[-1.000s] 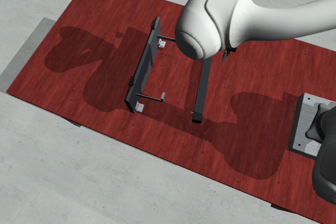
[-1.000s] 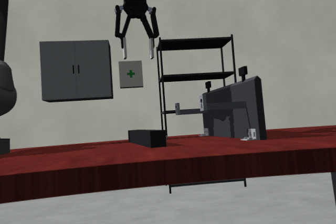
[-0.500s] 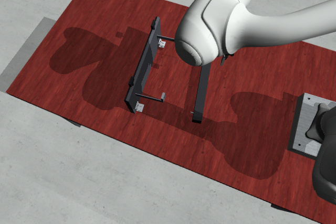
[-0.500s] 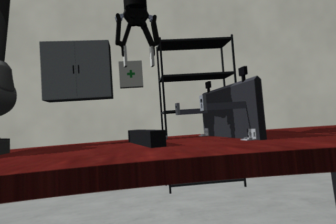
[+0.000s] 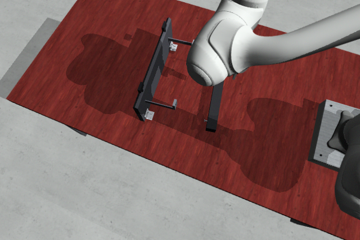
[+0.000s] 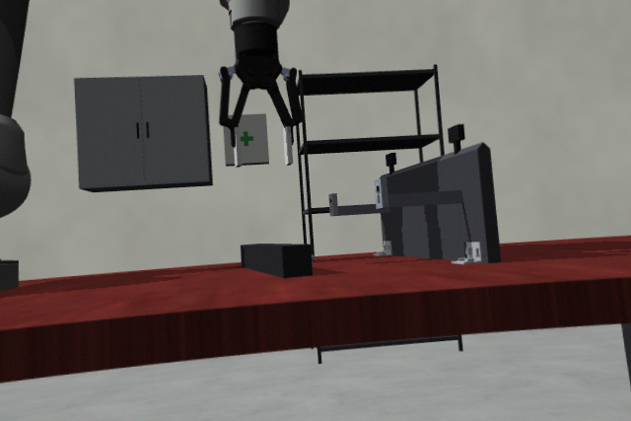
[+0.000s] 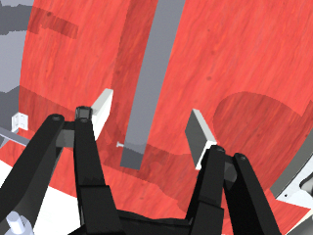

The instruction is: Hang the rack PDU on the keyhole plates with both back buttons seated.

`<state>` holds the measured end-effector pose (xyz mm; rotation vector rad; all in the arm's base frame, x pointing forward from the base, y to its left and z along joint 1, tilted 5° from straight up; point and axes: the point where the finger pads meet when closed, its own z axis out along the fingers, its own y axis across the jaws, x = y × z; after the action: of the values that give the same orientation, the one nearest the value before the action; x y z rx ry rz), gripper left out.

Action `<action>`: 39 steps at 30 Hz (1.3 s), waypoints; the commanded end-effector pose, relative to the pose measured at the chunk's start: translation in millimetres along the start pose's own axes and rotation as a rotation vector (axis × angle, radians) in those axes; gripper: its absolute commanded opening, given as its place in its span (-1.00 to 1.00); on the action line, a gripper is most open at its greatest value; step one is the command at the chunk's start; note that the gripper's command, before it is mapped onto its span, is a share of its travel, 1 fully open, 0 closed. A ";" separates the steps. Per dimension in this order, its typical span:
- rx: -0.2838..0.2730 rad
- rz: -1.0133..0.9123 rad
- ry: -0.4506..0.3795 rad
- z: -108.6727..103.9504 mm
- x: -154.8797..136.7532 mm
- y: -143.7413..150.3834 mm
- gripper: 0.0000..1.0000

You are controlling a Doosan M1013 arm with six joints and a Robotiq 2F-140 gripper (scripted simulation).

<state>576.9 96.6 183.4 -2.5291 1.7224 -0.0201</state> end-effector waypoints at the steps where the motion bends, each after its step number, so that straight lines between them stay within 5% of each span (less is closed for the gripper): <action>1: 0.001 0.000 0.000 21.7 0.1 -0.5 0.11; 9: 0.001 0.000 0.000 59.5 0.1 -0.5 0.11; 31: 0.001 0.000 0.000 80.7 0.1 -0.6 0.11; 39: 0.001 0.000 0.000 116.0 0.1 -0.6 0.11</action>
<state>583.0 102.7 82.4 -2.5290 1.7224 -0.0203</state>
